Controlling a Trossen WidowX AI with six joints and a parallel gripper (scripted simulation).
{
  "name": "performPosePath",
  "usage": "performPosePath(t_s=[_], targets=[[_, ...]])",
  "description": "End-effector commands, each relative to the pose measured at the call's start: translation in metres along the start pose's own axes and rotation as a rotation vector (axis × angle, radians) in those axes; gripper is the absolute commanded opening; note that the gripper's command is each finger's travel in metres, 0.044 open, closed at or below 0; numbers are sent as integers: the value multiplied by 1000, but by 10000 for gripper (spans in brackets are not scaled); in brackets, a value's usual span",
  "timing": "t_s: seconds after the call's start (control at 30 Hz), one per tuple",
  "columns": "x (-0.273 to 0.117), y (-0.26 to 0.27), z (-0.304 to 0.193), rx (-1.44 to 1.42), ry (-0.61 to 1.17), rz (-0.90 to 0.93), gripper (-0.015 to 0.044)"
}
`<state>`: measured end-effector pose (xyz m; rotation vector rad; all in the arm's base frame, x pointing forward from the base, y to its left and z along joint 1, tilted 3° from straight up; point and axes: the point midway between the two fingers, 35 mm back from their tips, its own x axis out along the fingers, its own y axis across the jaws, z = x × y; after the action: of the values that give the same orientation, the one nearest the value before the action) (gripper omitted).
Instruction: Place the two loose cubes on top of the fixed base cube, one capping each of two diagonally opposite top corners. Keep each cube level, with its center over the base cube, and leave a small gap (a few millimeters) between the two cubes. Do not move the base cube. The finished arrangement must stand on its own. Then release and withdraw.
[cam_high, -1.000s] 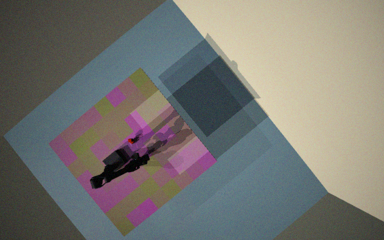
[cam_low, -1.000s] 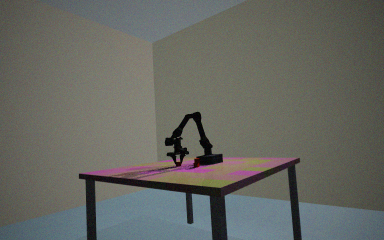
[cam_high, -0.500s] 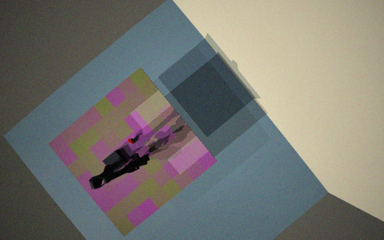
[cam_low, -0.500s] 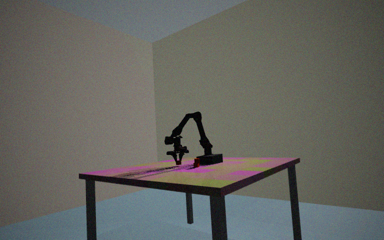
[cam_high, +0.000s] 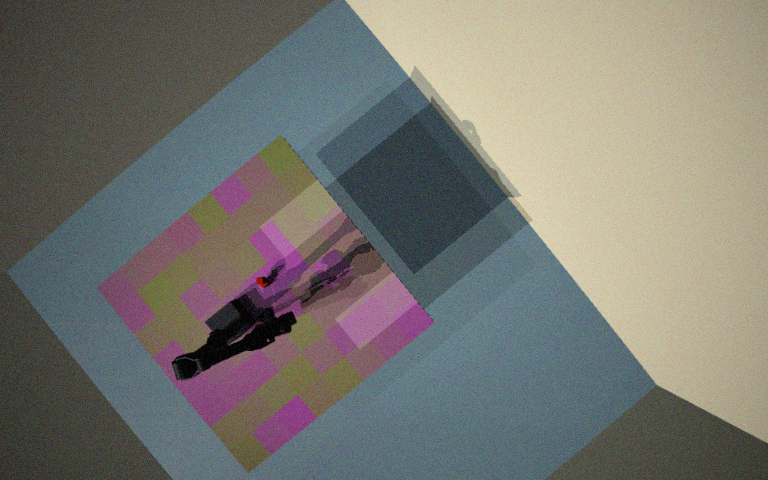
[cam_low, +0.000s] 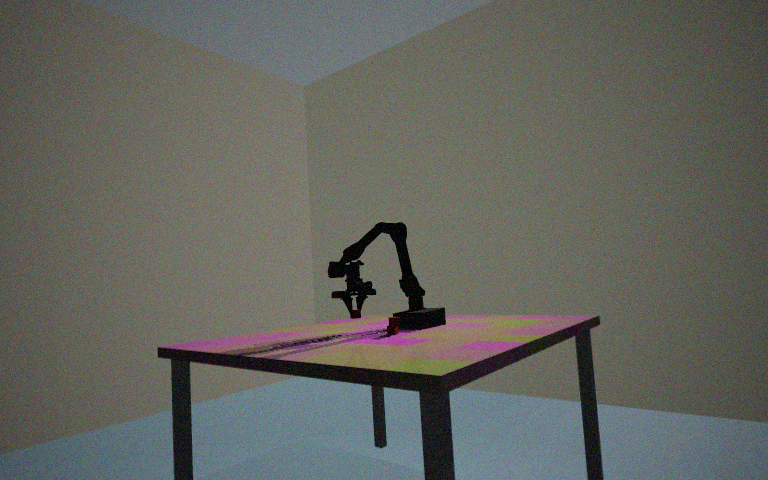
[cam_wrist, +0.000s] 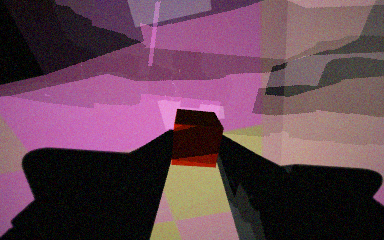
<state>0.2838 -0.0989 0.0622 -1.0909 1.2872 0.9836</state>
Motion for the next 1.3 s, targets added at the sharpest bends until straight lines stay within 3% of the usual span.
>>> performPosePath(t_s=[0.0, 0.4, 1.27], targets=[[-14, -1, 0, -2, -2, -8, 105], [-51, 4, 1, -2, -3, -8, 105], [-46, 12, 71, 118, -18, 1, 105]])
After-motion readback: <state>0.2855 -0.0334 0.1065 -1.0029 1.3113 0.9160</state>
